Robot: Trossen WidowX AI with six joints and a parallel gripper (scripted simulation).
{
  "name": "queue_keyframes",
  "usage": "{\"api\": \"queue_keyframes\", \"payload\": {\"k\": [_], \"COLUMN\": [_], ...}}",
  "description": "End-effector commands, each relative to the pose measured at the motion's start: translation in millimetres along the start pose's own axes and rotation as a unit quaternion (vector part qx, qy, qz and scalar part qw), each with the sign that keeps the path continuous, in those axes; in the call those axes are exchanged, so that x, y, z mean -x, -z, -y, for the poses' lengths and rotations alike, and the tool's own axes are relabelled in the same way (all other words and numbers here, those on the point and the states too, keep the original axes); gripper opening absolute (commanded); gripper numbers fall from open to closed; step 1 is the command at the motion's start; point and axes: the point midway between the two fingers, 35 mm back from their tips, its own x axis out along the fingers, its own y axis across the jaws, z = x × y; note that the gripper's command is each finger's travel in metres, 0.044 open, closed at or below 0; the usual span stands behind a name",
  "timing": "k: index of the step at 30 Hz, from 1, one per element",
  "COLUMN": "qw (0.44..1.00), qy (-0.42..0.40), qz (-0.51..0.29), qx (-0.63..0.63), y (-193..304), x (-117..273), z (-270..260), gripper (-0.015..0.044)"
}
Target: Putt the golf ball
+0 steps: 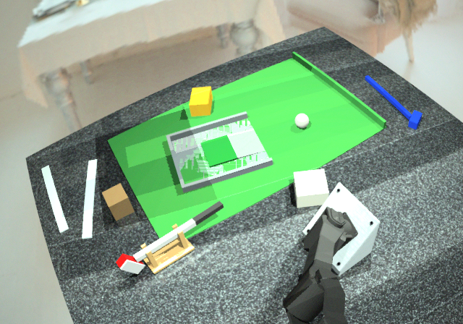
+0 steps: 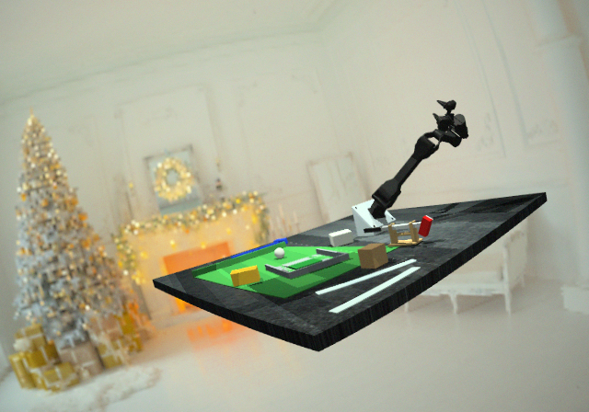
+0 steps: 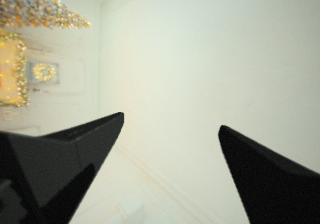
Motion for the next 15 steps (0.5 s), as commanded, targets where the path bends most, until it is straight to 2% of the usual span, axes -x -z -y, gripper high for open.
{"api": "queue_keyframes", "payload": {"k": [1, 3, 8, 15], "qw": [1.0, 1.0, 0.995, 0.975], "qy": [0.002, 0.018, 0.039, 0.039], "qz": [-0.002, -0.013, 0.053, 0.152], "qx": [-0.002, -0.018, -0.08, -0.155], "y": [0.3, 2.0, -31.2, -103.6], "x": [-0.6, -7.5, -88.4, -186.7], "z": [1.1, 9.2, 11.1, 11.5], "gripper": [0.0426, 0.044, 0.044, 0.044]}}
